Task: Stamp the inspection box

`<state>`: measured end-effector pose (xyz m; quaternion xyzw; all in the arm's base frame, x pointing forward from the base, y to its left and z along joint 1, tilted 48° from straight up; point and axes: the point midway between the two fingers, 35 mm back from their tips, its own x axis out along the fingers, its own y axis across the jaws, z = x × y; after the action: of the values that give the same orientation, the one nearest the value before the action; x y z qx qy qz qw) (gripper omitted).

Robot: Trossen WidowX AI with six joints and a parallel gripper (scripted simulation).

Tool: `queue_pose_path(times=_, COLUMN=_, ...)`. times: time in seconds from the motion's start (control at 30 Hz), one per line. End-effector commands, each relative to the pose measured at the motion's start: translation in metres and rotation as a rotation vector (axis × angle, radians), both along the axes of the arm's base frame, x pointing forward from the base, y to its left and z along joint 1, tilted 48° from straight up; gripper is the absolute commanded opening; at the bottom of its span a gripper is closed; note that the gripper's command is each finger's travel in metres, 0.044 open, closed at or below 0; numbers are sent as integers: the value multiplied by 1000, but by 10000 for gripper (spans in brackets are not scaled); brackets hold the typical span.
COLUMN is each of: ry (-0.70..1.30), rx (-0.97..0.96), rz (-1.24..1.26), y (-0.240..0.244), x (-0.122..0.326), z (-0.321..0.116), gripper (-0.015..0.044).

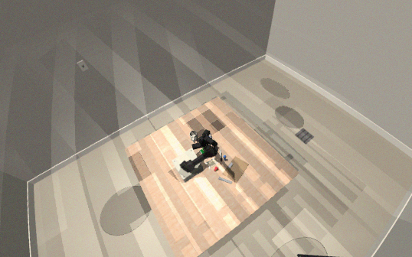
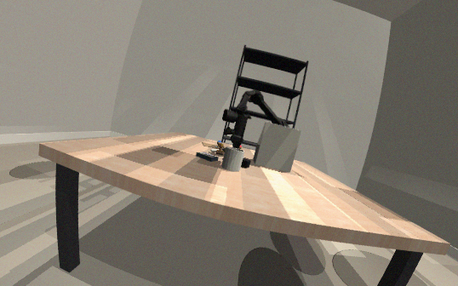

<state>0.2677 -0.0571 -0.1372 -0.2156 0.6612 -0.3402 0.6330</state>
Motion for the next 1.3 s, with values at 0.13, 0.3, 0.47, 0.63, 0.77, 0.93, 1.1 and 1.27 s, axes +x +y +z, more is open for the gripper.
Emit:
queue_pose_path(times=0.13, ry=3, rx=-5, rz=-3, y=-3, x=-1, z=-1, gripper=0)
queue_pose_path(times=0.3, ry=3, rx=-5, rz=-3, y=-3, x=-1, z=-2, gripper=0)
queue_pose_path(times=0.47, ry=3, rx=-5, rz=-3, y=-3, x=-1, z=-2, gripper=0)
queue_pose_path(times=0.63, ry=3, rx=-5, rz=-3, y=-3, x=-1, z=-2, gripper=0)
queue_pose_path(times=0.77, ry=3, rx=-5, rz=-3, y=-3, x=-1, z=-2, gripper=0)
queue_pose_path(times=0.93, ry=3, rx=-4, rz=-3, y=-2, x=-1, z=0, gripper=0)
queue_pose_path(times=1.1, ry=3, rx=-4, rz=-3, y=0, x=0, z=1, gripper=0)
queue_pose_path(times=1.27, ry=3, rx=-4, rz=-3, y=2, x=0, z=3, gripper=0)
